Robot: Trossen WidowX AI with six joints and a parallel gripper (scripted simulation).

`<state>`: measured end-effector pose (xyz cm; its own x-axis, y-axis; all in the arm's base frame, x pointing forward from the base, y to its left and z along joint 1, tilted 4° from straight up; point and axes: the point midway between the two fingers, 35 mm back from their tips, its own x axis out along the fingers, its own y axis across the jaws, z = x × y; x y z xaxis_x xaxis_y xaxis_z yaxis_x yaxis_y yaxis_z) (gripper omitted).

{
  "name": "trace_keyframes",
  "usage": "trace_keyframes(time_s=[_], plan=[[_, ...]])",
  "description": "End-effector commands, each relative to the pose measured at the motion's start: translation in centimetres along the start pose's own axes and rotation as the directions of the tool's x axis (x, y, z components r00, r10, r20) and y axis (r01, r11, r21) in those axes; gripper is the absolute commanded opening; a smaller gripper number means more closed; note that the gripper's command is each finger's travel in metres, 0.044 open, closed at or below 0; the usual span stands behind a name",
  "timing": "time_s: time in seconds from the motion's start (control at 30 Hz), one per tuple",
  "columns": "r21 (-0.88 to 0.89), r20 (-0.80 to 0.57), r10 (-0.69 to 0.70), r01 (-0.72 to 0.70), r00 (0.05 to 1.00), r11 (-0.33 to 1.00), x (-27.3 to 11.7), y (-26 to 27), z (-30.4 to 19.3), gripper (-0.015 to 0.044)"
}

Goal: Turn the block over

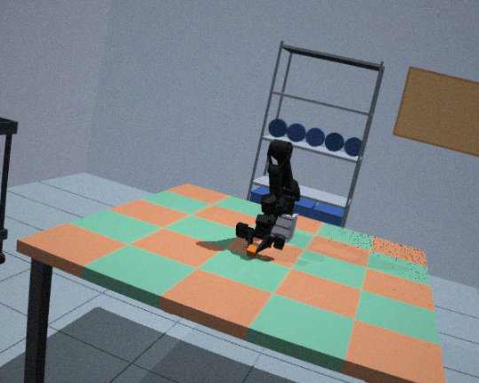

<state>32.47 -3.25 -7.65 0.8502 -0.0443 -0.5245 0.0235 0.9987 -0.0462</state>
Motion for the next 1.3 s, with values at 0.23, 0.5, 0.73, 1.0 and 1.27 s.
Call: trace_keyframes(time_s=[0.23,0.5,0.73,1.0,1.27], plan=[[-0.005,0.001,0.005,-0.005,1.0,1.0,-0.01,0.07,-0.01,0.0368],[-0.005,0.001,0.005,-0.005,1.0,1.0,-0.01,0.07,-0.01,0.044],[-0.005,0.001,0.005,-0.005,1.0,1.0,-0.01,0.07,-0.01,0.044],[-0.005,0.001,0.005,-0.005,1.0,1.0,-0.01,0.07,-0.01,0.044],[-0.005,0.001,0.005,-0.005,1.0,1.0,-0.01,0.07,-0.01,0.044]])
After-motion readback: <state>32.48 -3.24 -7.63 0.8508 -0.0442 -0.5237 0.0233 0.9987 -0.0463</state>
